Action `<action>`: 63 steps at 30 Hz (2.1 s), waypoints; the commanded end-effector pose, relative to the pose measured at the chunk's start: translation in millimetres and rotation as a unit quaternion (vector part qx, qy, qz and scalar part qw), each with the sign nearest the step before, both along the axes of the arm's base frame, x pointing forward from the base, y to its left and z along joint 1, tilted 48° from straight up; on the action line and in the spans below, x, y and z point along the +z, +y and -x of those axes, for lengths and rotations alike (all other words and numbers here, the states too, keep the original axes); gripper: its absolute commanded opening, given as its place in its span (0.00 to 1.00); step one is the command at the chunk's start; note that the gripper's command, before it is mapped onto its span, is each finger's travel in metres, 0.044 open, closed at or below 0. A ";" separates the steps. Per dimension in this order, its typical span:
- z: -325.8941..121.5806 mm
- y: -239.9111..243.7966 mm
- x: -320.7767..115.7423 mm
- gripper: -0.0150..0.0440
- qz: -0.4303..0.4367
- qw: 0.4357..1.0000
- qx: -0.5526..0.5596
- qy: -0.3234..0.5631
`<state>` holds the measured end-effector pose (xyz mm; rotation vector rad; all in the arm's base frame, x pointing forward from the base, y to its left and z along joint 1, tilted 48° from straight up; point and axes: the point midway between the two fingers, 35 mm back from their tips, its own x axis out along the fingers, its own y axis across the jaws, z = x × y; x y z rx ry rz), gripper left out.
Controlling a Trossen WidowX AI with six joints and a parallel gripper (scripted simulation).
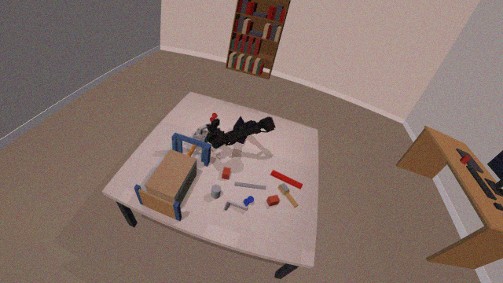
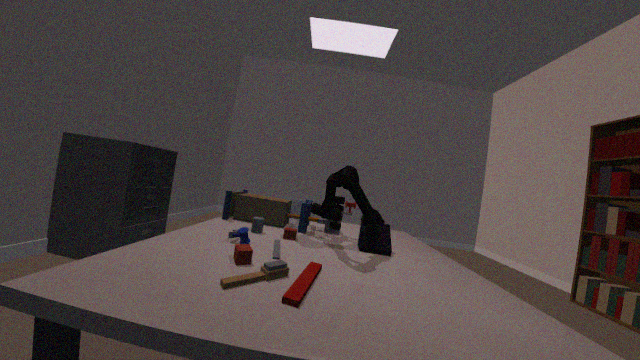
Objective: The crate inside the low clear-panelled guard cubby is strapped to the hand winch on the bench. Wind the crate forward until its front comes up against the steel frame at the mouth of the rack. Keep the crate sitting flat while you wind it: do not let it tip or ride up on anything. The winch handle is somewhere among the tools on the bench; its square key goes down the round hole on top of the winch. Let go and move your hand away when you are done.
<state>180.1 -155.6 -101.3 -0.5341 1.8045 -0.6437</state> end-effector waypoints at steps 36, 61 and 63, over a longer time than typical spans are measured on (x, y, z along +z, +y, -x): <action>1.5 7.0 -6.8 0.52 -0.001 1.000 0.000 0.002; 1.5 7.0 -6.8 0.66 -0.001 1.000 0.000 0.002; 1.5 7.0 -6.8 0.66 -0.001 1.000 0.000 0.002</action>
